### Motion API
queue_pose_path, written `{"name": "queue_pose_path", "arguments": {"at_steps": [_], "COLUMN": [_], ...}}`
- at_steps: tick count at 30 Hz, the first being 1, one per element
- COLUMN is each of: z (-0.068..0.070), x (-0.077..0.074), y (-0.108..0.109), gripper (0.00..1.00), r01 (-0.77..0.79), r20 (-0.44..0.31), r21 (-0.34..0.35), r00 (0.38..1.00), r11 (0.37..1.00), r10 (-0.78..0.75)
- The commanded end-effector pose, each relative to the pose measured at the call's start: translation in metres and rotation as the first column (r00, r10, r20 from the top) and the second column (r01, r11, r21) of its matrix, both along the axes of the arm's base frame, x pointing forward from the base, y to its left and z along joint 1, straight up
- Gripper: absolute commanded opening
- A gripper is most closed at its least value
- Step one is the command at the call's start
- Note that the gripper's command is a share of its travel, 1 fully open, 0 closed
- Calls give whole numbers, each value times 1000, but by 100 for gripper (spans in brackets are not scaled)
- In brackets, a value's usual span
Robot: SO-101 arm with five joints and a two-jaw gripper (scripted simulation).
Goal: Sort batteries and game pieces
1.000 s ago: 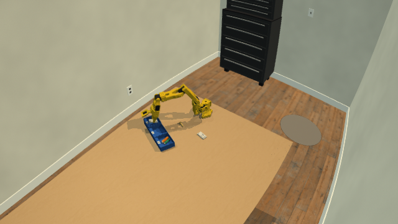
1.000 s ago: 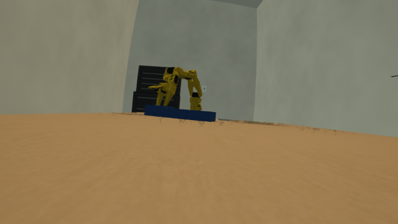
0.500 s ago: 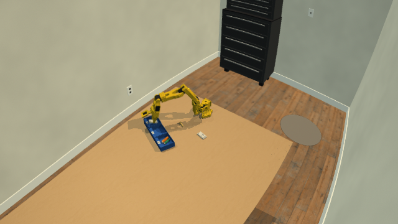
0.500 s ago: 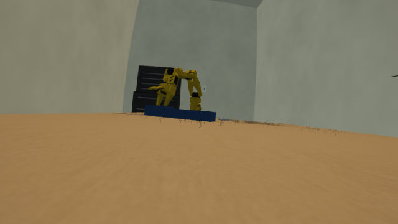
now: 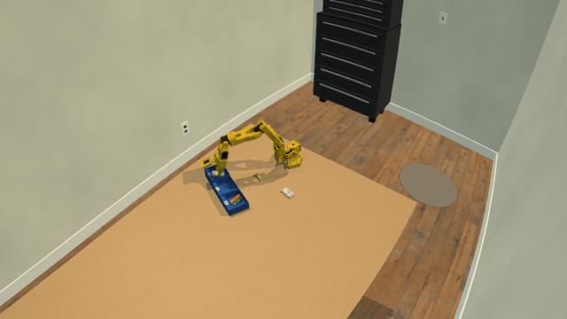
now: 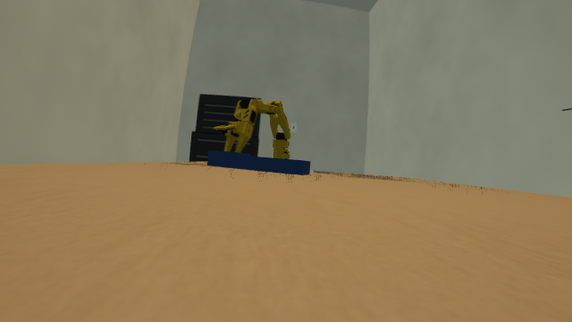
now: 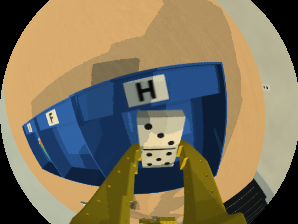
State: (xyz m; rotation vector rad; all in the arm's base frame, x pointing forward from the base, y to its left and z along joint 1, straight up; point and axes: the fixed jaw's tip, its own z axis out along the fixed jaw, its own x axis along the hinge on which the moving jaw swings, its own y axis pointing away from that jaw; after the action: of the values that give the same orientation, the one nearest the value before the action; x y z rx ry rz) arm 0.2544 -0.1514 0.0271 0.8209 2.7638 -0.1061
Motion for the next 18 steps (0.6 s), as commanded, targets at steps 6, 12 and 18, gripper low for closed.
{"name": "queue_pose_path", "arguments": {"at_steps": [6, 12, 18], "z": [14, 14, 14], "x": [5, 5, 5], "y": [-7, -7, -7], "gripper": [0, 0, 2], "r01": [5, 5, 5], "r20": [67, 67, 67], "r21": [-44, -44, -44], "r00": [998, 998, 998], "r11": [999, 999, 999], "r10": [-2, -2, -2]}}
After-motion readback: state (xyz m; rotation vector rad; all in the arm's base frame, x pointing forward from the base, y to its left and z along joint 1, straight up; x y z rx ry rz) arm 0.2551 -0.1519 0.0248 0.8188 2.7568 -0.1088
